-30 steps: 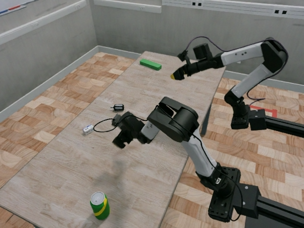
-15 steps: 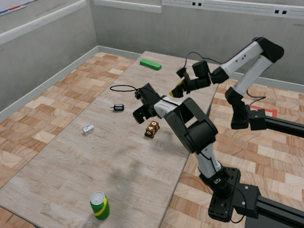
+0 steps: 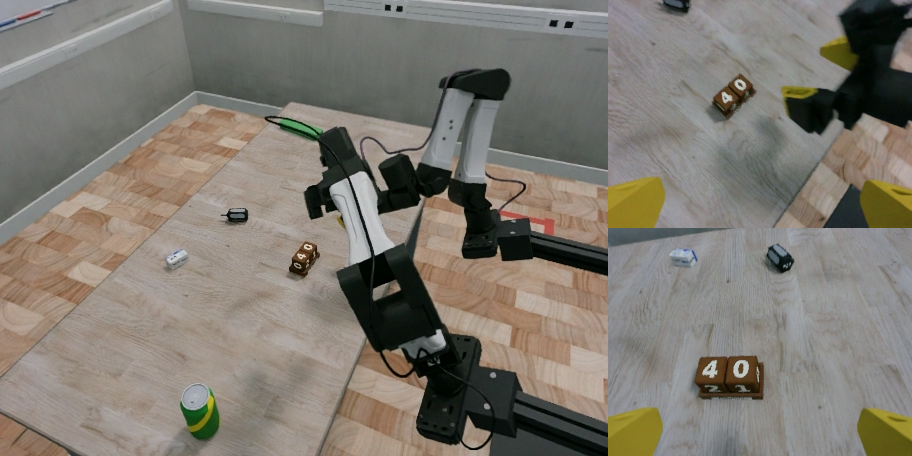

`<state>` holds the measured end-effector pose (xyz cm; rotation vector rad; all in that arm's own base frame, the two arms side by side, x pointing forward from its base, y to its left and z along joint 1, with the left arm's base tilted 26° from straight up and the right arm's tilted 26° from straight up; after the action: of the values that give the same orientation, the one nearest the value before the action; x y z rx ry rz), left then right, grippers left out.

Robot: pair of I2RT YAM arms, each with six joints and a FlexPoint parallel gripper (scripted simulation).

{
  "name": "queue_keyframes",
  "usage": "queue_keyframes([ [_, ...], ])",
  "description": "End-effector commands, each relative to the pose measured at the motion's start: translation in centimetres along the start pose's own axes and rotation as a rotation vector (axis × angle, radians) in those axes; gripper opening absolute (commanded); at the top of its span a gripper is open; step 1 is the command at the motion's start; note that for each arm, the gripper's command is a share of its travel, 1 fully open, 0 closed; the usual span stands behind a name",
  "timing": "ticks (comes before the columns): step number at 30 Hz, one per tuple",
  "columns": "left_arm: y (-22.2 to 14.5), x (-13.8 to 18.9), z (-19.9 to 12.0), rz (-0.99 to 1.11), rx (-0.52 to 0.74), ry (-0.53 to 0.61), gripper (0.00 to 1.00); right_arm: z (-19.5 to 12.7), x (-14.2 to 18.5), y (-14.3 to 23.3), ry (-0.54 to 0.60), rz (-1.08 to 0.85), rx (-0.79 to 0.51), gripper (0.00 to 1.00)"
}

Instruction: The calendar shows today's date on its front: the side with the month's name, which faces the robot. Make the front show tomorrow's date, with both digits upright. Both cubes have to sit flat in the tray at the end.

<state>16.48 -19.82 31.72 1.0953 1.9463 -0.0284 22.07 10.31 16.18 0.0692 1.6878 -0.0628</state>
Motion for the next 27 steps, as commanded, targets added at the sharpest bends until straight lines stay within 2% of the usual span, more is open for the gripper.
queue_keyframes([
  [1,-0.7,0.6,-3.8,0.103,0.012,0.064,1.00,0.3,0.0,1.4,-0.103,0.046,0.060,1.00],
  [5,-1.7,0.7,-5.4,0.164,0.069,0.032,1.00,0.6,1.6,3.0,-0.091,0.025,0.071,1.00],
  [11,-1.7,0.6,-6.8,0.157,0.070,0.000,1.00,0.9,4.2,5.1,-0.068,-0.013,0.085,1.00],
  [23,-1.5,1.0,-7.7,0.145,0.061,0.007,1.00,1.2,6.4,6.8,-0.043,-0.062,0.077,1.00],
  [26,-1.4,1.1,-7.7,0.137,0.051,0.014,1.00,1.3,6.7,6.9,-0.025,-0.101,0.070,0.67],
  [27,-1.3,1.2,-7.7,0.127,0.042,0.018,1.00,1.5,6.8,6.9,-0.015,-0.122,0.065,0.65],
])
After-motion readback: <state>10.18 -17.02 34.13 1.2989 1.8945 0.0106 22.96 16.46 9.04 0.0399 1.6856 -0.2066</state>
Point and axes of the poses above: on each arm, the point where the finger pads meet when closed, its own z axis out along the fingers, its own y axis across the jaws, x = y × z, the point moved 8 cm from there along -z, back along the fingers, and after that the axes turned 2 degrees about z, right-handed, at the moved point
